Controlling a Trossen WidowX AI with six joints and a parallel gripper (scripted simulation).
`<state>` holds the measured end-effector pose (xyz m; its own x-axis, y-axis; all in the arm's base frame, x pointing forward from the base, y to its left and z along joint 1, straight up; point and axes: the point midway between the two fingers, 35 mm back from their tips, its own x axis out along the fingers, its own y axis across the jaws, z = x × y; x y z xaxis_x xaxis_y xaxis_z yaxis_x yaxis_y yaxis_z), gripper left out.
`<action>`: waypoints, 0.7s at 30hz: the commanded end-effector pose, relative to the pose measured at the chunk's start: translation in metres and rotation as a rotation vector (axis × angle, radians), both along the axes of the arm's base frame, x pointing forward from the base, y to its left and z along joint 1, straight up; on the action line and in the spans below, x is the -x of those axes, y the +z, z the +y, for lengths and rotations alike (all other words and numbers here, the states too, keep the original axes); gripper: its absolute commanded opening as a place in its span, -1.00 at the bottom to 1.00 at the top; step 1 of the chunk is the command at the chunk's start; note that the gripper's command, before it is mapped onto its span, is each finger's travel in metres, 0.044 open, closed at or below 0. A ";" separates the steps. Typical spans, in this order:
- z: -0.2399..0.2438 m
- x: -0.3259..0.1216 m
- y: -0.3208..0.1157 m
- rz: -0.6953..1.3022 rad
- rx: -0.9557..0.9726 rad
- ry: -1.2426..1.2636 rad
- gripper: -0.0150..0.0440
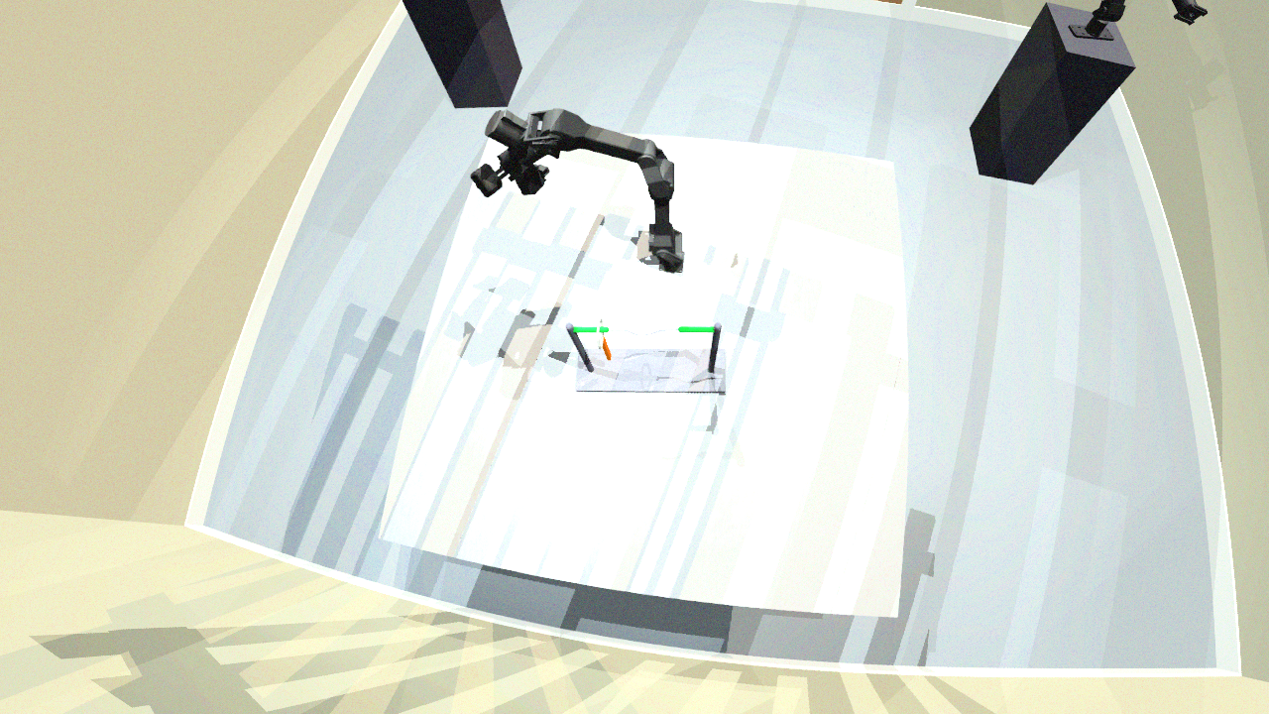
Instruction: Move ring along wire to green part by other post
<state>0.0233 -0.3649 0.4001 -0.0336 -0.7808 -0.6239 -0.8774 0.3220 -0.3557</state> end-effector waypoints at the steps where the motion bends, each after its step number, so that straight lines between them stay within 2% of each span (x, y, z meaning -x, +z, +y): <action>1: -0.001 -0.001 -0.001 -0.006 0.001 0.000 0.78; 9: -0.033 -0.038 -0.038 -0.293 0.013 0.001 0.06; 21: -0.055 -0.097 -0.107 -0.747 -0.068 0.013 0.05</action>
